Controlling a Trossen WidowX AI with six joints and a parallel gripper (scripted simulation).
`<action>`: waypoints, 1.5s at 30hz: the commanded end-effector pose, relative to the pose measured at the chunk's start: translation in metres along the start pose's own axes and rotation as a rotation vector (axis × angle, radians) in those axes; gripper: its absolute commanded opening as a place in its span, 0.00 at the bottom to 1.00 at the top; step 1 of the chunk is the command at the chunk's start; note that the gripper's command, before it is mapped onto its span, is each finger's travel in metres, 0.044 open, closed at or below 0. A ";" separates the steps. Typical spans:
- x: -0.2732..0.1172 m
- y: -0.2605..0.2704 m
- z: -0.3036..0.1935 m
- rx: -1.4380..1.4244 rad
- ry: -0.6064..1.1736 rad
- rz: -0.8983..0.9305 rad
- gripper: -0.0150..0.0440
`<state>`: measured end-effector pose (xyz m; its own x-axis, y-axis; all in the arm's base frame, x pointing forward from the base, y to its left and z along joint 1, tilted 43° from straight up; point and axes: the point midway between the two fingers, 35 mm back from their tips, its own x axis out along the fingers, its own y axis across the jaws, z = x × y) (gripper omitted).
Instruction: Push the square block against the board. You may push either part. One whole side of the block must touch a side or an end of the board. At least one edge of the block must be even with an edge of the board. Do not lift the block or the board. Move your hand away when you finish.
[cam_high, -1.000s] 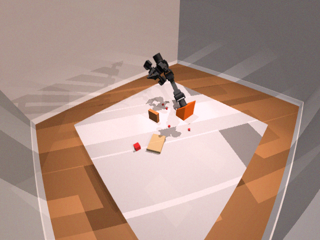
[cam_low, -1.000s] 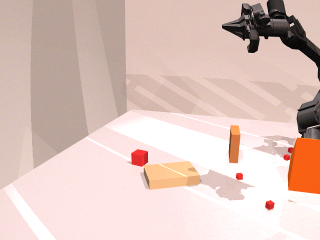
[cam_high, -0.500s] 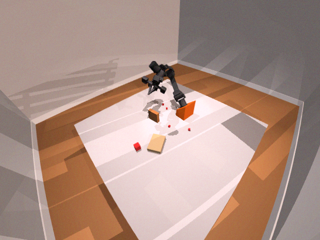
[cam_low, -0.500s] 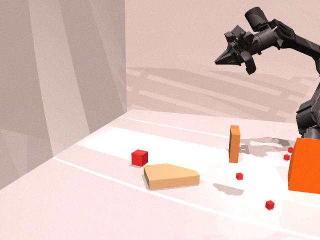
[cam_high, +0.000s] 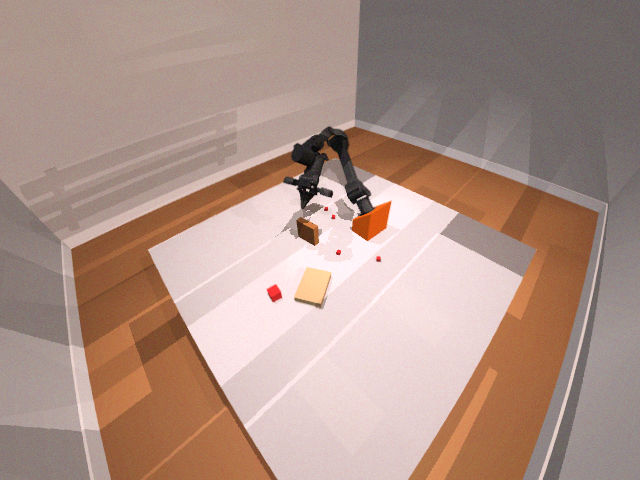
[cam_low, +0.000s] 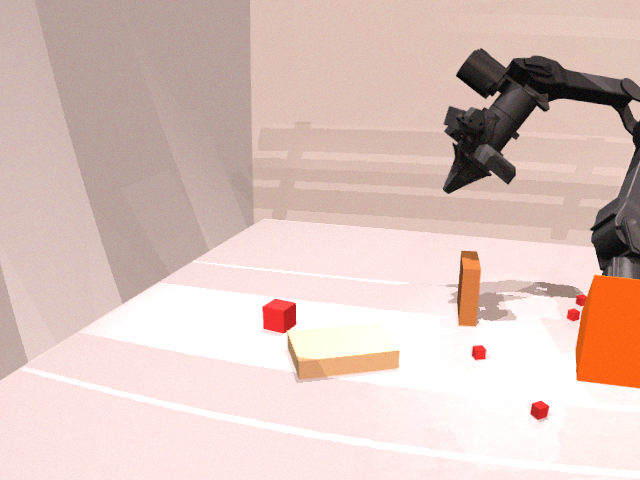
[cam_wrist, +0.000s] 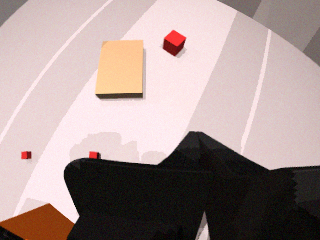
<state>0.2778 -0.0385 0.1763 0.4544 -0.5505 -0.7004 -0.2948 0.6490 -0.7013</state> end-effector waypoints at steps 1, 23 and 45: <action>0.011 0.001 -0.024 0.072 0.133 0.021 0.25; 0.023 0.004 -0.114 0.330 0.638 0.035 0.25; 0.067 0.006 -0.137 0.330 0.637 0.031 0.25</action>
<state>0.1875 -0.1420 0.1067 -0.1600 -0.6604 -0.7337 0.0177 0.7412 -0.6710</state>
